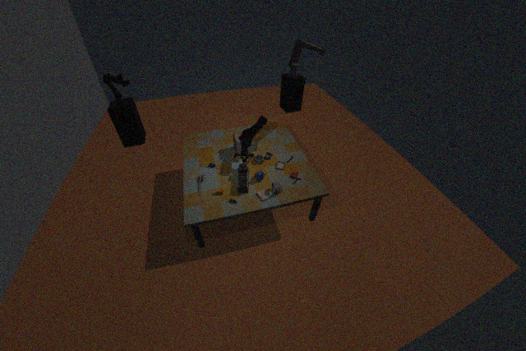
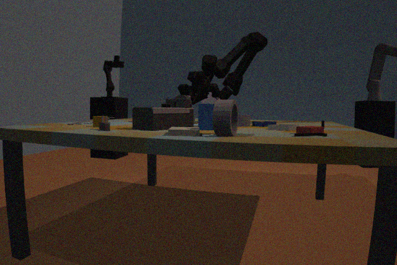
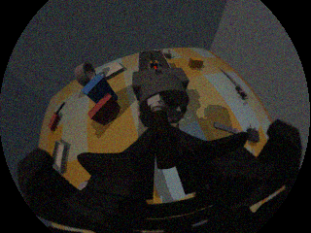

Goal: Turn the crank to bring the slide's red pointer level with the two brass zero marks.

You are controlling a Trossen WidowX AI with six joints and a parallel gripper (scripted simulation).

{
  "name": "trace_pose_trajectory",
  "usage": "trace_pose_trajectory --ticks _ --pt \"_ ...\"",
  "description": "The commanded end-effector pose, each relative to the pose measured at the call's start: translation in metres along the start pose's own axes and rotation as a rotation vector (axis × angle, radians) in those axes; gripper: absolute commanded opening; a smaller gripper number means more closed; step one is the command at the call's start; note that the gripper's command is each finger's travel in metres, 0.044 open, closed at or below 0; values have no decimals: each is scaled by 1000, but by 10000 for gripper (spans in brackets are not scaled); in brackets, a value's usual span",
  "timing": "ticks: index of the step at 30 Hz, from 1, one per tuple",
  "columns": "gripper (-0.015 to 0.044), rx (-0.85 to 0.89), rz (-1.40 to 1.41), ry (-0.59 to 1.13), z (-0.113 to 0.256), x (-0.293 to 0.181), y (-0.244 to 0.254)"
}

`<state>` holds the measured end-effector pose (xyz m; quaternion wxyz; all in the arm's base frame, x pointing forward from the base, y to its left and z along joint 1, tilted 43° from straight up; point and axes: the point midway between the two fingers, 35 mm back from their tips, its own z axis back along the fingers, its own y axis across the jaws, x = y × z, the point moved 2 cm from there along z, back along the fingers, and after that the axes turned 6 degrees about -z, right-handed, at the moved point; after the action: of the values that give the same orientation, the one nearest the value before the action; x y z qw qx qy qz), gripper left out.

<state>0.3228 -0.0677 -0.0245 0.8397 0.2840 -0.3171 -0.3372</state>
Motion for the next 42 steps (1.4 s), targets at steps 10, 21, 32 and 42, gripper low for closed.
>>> trace_pose_trajectory --ticks 10,21,32,42 --pt "0 22 14 11 -6 -7 10" --pt "0 22 13 12 -13 -15 14" --pt "0 22 13 12 -24 -27 14" --pt "0 22 13 12 -35 -37 5"
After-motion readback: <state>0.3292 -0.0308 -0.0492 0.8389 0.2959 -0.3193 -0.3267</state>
